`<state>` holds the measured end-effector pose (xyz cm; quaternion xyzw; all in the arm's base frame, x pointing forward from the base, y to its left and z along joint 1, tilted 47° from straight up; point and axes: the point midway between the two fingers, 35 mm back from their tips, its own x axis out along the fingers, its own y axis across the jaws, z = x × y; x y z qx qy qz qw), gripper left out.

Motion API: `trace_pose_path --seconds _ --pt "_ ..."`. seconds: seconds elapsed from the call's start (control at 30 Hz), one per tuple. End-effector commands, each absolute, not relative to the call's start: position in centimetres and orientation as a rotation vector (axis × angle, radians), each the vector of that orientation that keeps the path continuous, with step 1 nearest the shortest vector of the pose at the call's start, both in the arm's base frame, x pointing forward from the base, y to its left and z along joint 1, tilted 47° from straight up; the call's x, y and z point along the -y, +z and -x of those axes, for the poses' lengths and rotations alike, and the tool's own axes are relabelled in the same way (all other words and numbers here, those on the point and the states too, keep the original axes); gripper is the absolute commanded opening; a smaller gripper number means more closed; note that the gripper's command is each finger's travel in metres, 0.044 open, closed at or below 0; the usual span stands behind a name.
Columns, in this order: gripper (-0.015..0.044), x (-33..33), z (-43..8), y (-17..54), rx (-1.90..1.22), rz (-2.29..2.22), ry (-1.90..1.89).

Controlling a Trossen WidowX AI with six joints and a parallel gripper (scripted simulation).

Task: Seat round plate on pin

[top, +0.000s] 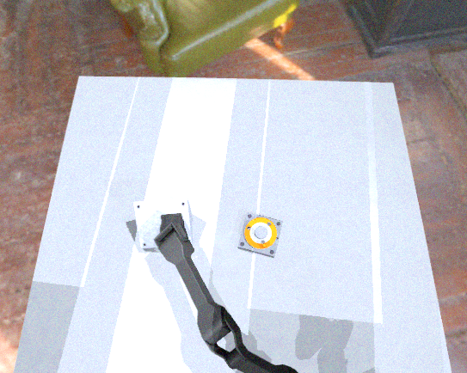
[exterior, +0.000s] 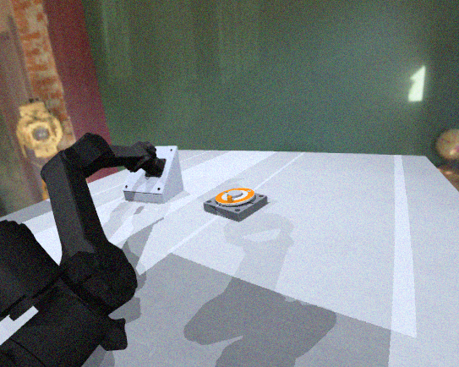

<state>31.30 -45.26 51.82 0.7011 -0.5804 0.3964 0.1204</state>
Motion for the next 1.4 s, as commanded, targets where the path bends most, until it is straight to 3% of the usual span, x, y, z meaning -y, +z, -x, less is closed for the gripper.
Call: trace_pose_path --seconds 0.0,0.13,0.3,0.47,0.83,1.1,1.37 --pt "0.0374 45.2 -31.7 51.6 1.7 -2.055 1.123" --pt "0.0269 43.1 -38.7 46.8 1.674 -2.119 0.504" --pt "0.0138 40.4 -43.0 42.7 1.54 -2.102 0.083" --pt "0.0006 33.9 -48.1 35.5 1.162 -1.953 -0.489" --pt "0.0 21.5 -49.1 22.2 0.306 -1.404 -1.055" --pt "0.0 12.2 -43.4 13.9 -0.41 -0.768 -1.14" --pt "0.0 5.8 -33.4 9.1 -1.072 0.007 -0.949"
